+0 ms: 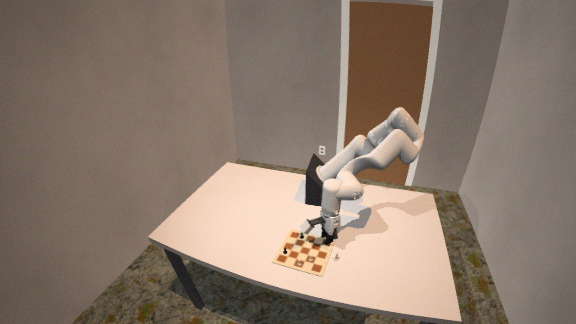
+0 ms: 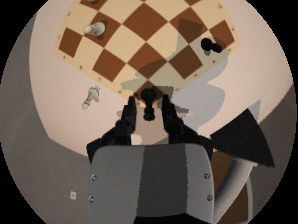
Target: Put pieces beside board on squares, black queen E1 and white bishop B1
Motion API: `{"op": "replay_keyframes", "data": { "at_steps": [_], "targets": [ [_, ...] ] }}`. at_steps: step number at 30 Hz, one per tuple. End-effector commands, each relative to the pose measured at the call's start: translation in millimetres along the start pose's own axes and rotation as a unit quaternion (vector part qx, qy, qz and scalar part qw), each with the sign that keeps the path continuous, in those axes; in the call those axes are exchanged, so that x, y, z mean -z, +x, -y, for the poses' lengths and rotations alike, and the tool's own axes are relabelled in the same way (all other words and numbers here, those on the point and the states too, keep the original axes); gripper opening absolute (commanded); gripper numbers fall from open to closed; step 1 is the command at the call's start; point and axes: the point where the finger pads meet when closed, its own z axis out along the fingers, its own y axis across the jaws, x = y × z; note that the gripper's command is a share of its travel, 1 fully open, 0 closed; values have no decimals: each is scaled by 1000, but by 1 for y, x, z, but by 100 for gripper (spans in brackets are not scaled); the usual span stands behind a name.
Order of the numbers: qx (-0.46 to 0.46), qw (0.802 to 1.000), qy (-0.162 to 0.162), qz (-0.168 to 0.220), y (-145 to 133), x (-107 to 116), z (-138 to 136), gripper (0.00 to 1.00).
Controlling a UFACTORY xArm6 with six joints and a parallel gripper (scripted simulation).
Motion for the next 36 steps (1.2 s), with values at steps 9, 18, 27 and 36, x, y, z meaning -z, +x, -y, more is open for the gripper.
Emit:
{"op": "replay_keyframes", "data": {
  "at_steps": [9, 18, 27, 36],
  "targets": [
    [0, 1000, 1, -1, 1, 18, 1, 42],
    [0, 1000, 1, -1, 1, 60, 1, 42],
    [0, 1000, 1, -1, 1, 87, 1, 42],
    [0, 1000, 1, -1, 1, 91, 1, 100]
  ]
}}
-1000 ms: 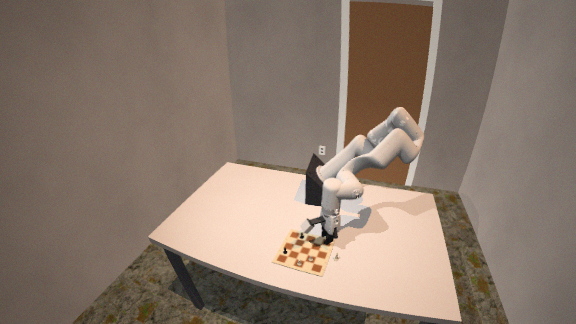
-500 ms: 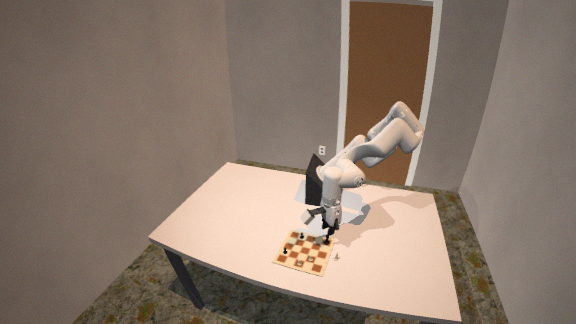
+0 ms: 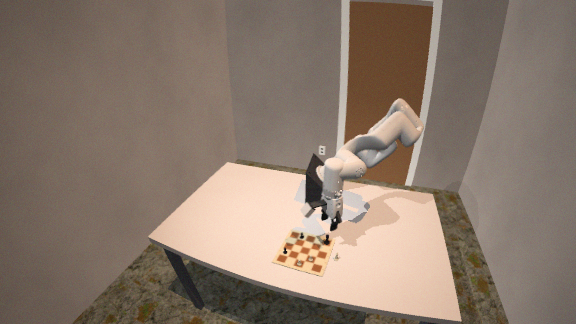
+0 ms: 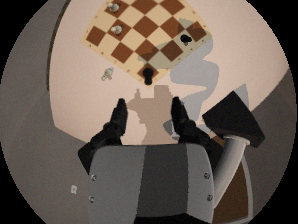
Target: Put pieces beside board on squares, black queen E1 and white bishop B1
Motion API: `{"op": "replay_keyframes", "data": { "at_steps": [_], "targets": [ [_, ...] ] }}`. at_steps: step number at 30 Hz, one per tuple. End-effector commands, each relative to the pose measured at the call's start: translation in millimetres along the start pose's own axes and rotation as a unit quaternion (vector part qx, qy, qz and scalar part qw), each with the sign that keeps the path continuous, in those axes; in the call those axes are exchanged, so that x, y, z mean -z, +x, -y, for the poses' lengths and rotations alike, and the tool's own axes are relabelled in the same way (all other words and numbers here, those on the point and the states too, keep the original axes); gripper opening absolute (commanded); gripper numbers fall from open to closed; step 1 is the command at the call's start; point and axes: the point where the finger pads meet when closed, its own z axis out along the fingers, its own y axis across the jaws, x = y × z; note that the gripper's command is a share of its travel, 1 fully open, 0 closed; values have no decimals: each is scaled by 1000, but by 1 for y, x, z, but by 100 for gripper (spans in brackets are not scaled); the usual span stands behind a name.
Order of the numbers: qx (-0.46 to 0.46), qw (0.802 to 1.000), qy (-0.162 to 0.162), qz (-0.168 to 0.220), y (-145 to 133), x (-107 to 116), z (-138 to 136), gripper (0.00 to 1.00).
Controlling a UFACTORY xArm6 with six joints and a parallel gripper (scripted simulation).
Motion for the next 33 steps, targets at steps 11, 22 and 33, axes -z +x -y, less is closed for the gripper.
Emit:
{"op": "replay_keyframes", "data": {
  "at_steps": [11, 22, 33],
  "targets": [
    [1, 1000, 1, -1, 1, 2, 1, 100],
    [31, 1000, 1, -1, 1, 1, 4, 100],
    [255, 967, -1, -2, 6, -1, 32, 100]
  ]
}}
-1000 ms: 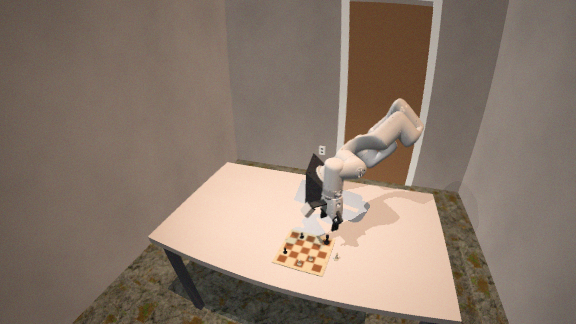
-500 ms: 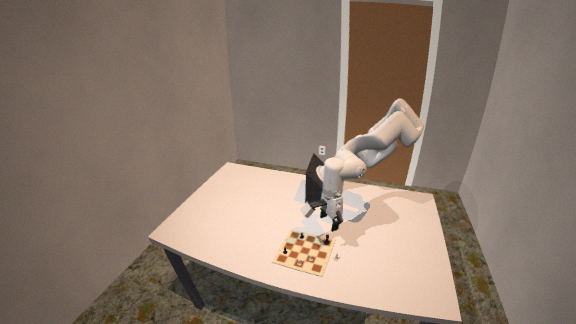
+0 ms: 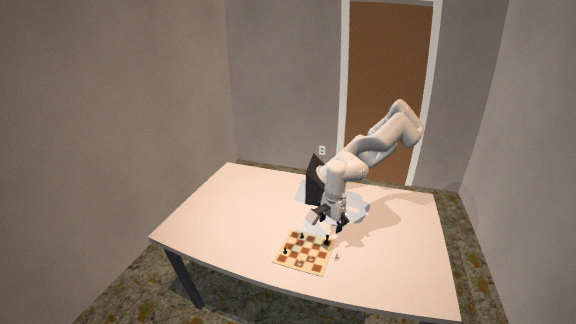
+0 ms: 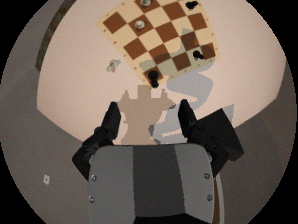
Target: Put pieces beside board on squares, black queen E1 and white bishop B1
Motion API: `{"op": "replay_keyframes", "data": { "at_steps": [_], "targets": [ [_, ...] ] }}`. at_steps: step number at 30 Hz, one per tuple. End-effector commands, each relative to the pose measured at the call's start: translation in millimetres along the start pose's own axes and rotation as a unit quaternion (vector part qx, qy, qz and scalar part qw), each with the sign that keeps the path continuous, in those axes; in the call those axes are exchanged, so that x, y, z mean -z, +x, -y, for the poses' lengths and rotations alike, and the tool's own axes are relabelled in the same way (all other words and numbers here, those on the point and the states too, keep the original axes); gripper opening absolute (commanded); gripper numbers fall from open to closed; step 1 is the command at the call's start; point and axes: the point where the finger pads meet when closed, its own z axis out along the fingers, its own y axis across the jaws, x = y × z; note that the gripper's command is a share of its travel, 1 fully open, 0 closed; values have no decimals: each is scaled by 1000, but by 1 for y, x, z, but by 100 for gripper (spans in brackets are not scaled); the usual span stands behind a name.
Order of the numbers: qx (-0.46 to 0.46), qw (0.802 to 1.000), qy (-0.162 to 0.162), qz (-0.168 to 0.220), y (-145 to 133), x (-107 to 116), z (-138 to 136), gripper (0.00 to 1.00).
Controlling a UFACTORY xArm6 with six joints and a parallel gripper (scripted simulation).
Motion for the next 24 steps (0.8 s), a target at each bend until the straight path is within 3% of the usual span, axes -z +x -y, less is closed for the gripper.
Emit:
{"op": "replay_keyframes", "data": {
  "at_steps": [1, 7, 9, 10, 16, 24],
  "targets": [
    [140, 990, 4, -2, 10, -1, 20, 100],
    [283, 959, -2, -3, 20, -5, 47, 100],
    [283, 959, -2, -3, 20, -5, 47, 100],
    [351, 936, -3, -4, 22, -6, 52, 100],
    [472, 882, -6, -4, 27, -10, 72, 100],
    [630, 777, -5, -3, 29, -11, 79, 100]
  ]
}}
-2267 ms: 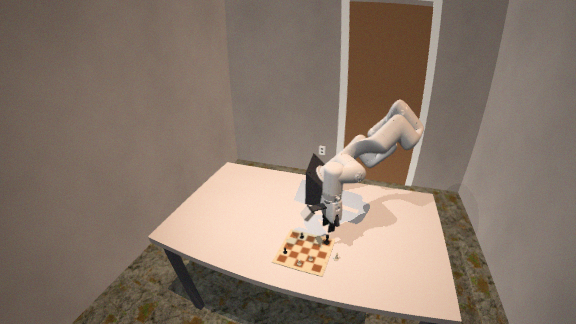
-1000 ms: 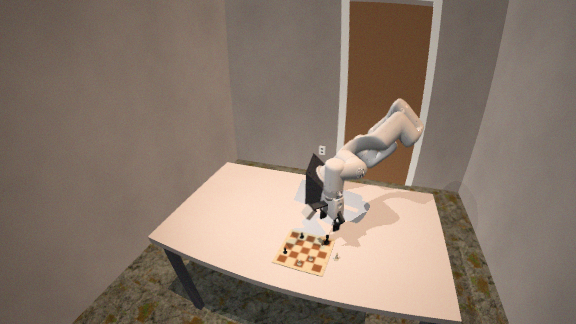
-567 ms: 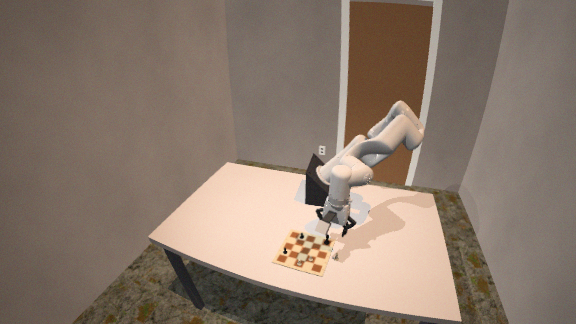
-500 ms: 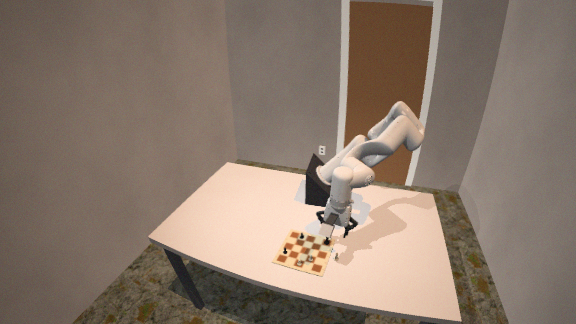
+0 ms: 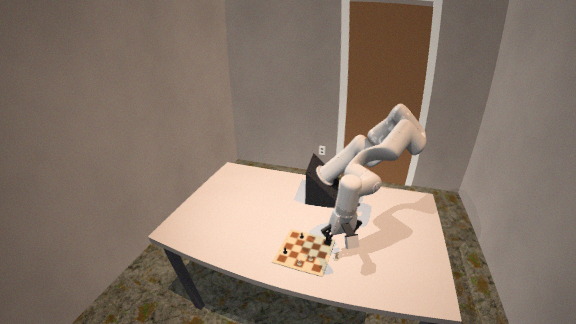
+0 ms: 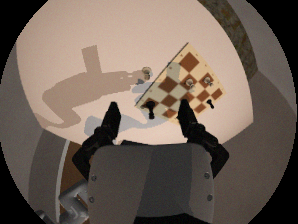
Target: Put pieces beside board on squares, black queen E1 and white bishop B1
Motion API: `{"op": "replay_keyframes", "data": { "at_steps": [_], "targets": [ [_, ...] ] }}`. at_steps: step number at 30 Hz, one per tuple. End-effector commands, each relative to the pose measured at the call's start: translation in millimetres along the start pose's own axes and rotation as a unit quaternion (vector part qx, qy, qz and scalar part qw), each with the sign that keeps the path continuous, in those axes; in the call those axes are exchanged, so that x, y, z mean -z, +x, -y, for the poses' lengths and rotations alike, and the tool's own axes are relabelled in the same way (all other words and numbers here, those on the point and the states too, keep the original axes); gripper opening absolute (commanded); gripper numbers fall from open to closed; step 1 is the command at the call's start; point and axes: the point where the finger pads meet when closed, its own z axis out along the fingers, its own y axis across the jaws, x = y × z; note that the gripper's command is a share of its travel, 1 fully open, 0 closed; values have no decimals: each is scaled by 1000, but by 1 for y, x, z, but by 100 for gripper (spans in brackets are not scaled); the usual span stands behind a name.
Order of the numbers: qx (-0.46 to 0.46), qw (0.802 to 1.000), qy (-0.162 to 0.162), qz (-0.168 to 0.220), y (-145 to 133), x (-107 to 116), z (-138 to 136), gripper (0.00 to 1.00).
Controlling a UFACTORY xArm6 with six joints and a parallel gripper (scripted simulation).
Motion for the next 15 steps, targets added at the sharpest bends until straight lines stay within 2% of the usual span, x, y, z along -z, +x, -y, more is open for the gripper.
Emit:
{"op": "replay_keyframes", "data": {
  "at_steps": [1, 2, 3, 5, 15],
  "targets": [
    [116, 993, 6, -12, 4, 1, 0, 100],
    [116, 993, 6, -12, 4, 1, 0, 100],
    [182, 983, 9, -16, 4, 1, 0, 37],
    [214, 977, 11, -20, 4, 1, 0, 37],
    [214, 977, 11, -20, 4, 1, 0, 37]
  ]
}}
